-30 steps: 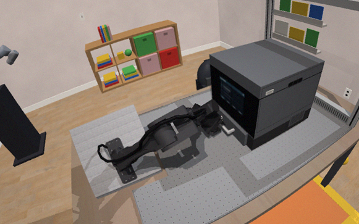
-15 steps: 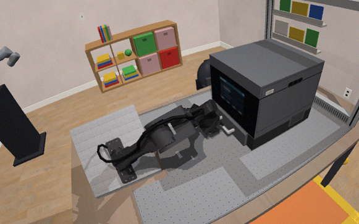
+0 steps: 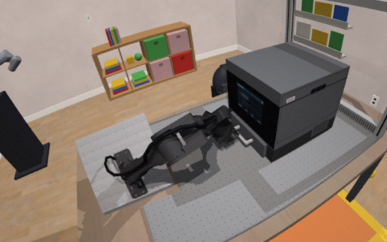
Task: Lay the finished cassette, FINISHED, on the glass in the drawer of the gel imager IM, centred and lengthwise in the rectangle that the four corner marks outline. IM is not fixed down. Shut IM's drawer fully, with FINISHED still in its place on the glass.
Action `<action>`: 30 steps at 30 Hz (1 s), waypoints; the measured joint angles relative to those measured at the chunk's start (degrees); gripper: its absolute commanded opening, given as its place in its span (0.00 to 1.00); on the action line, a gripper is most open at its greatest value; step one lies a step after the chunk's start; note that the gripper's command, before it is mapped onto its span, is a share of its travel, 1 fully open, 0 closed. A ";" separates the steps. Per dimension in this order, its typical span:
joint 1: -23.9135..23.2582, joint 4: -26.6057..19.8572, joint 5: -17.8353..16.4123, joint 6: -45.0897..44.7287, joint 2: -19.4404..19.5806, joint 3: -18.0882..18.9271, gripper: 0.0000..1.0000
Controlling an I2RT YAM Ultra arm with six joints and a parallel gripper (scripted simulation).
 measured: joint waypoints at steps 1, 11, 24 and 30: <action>0.13 -0.11 0.11 0.11 -0.24 -0.20 0.35; 1.18 -1.03 0.92 0.98 -2.21 -1.49 0.35; 2.91 -2.84 2.16 2.29 -5.09 -3.54 0.35; 3.54 -3.56 2.73 2.91 -6.32 -4.37 0.35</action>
